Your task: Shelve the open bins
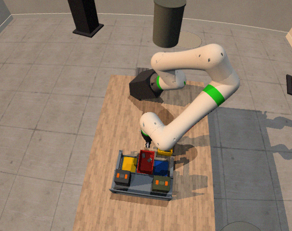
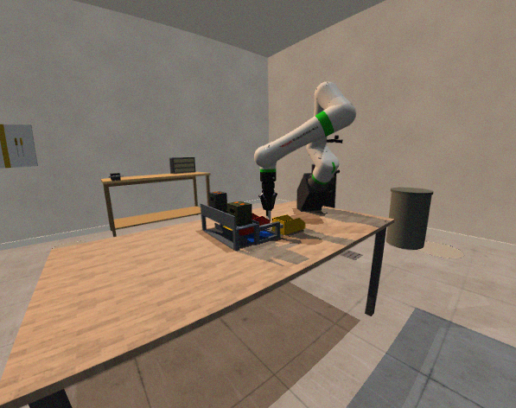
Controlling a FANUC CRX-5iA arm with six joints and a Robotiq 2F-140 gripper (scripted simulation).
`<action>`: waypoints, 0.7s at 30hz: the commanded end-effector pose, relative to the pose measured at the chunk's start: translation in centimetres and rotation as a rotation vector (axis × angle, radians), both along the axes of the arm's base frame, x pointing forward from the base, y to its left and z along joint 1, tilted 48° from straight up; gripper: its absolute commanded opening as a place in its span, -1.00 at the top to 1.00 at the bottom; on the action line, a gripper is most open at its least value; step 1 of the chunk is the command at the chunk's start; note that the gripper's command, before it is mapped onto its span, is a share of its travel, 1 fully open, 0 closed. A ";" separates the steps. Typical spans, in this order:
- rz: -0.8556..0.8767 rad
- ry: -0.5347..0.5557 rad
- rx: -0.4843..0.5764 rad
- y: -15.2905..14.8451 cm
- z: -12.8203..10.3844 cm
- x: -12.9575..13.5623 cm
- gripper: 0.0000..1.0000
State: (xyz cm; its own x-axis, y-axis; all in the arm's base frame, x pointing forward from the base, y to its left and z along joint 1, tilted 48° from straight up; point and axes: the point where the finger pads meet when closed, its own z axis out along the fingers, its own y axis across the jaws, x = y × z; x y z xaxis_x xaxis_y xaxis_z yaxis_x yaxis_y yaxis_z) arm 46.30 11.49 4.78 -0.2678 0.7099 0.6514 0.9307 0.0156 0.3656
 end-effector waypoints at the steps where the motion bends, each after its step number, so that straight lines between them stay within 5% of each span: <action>1: 0.000 0.000 0.000 0.2 -0.2 0.1 1.00; 21: 0.000 0.000 0.000 1.0 -1.0 0.4 1.00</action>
State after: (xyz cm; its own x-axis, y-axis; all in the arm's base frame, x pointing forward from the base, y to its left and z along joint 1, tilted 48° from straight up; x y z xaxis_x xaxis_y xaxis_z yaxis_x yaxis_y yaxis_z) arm 46.67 12.53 3.80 -0.2680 0.7098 0.6514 0.9307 0.0159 0.3655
